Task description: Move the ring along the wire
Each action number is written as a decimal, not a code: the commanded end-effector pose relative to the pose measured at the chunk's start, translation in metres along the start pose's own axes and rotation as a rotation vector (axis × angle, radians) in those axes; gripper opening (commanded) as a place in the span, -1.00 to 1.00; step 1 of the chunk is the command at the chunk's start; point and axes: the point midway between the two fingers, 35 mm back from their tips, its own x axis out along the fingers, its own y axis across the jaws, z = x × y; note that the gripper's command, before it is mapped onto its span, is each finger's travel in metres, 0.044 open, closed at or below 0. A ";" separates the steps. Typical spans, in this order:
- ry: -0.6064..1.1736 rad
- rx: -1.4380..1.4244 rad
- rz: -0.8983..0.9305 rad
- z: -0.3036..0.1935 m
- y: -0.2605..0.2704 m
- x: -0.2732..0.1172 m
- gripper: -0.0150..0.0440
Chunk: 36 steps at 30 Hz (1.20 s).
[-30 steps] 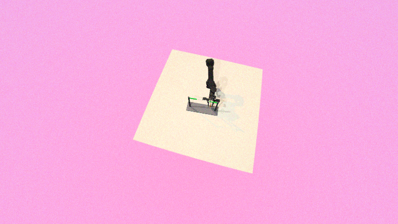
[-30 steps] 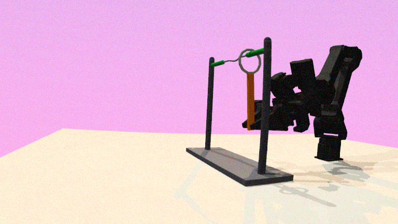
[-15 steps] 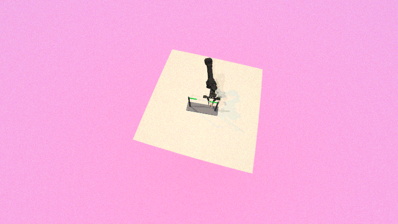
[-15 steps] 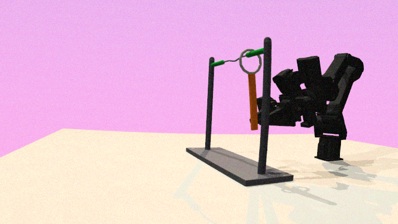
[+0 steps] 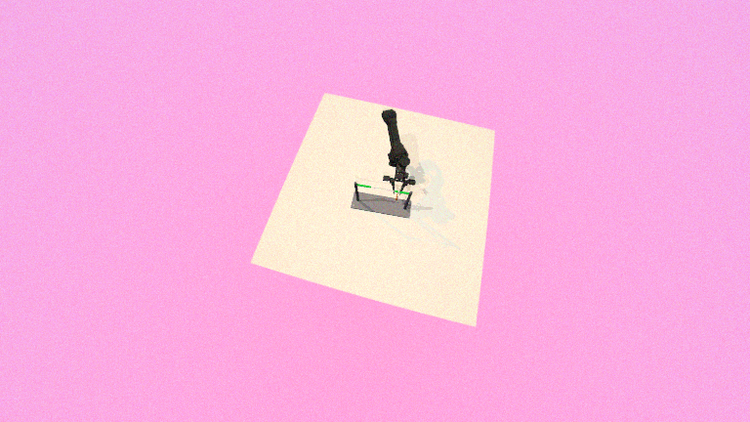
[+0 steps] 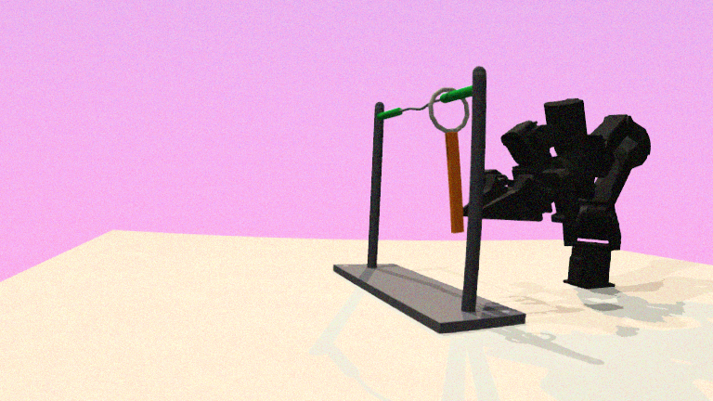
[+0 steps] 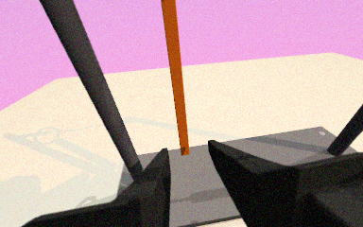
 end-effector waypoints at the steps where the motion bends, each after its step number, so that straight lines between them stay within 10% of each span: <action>1: 0.001 0.003 -0.001 -0.001 -0.001 -0.005 0.05; 18: 0.001 0.003 -0.001 -0.001 -0.001 -0.005 0.05; 29: 0.000 0.000 0.002 -0.001 -0.002 -0.056 1.00; 36: 0.000 0.000 0.002 -0.001 -0.002 -0.056 1.00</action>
